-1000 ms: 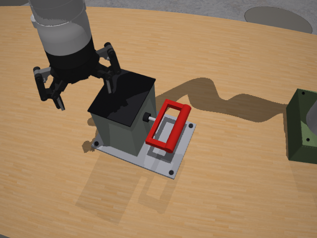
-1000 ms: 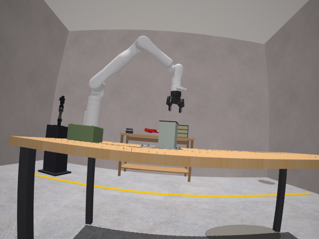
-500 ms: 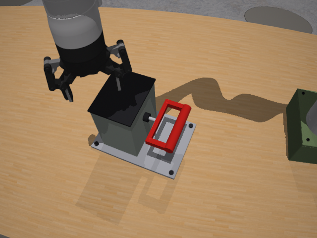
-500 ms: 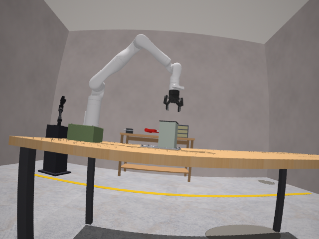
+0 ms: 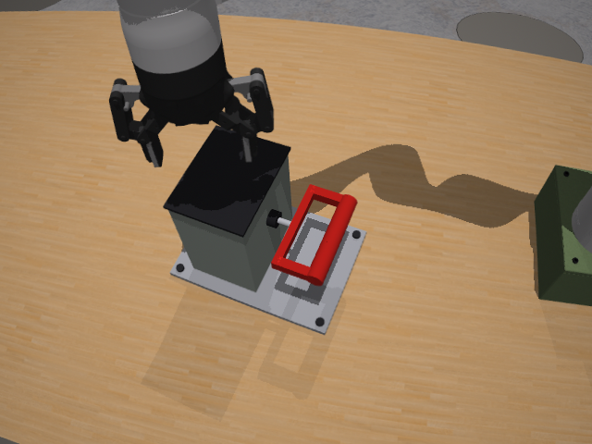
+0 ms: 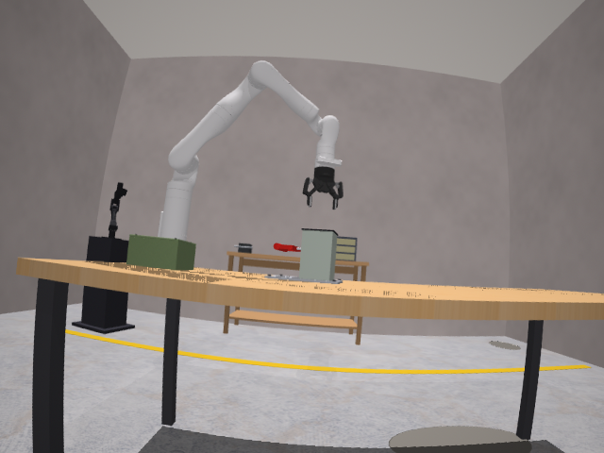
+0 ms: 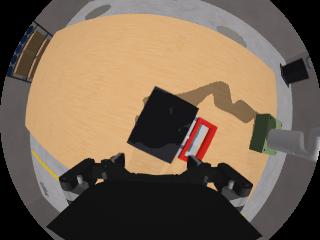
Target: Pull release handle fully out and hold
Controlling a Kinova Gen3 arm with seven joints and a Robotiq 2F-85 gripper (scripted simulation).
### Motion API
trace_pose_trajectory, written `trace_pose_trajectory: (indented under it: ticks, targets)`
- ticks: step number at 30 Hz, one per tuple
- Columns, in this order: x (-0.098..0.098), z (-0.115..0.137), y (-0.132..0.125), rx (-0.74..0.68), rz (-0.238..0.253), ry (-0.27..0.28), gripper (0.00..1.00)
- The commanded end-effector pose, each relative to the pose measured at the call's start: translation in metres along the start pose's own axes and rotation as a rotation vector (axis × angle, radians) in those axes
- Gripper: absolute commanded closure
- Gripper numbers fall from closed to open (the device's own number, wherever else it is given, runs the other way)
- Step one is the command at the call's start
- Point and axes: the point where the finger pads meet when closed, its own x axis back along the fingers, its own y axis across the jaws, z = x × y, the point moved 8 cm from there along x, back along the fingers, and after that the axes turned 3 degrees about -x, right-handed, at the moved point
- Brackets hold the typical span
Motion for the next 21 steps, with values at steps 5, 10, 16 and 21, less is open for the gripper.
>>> trace_pose_trajectory:
  ticks: [5, 10, 16, 21]
  targets:
    - [0.008, 0.009, 0.016, -0.126, 0.000, 0.010, 0.00]
    - [0.009, 0.013, 0.023, -0.192, -0.003, 0.013, 0.00]
    - [0.012, 0.020, 0.038, -0.325, -0.010, 0.019, 0.00]
    - [0.002, 0.028, 0.057, -0.450, -0.037, 0.023, 0.00]
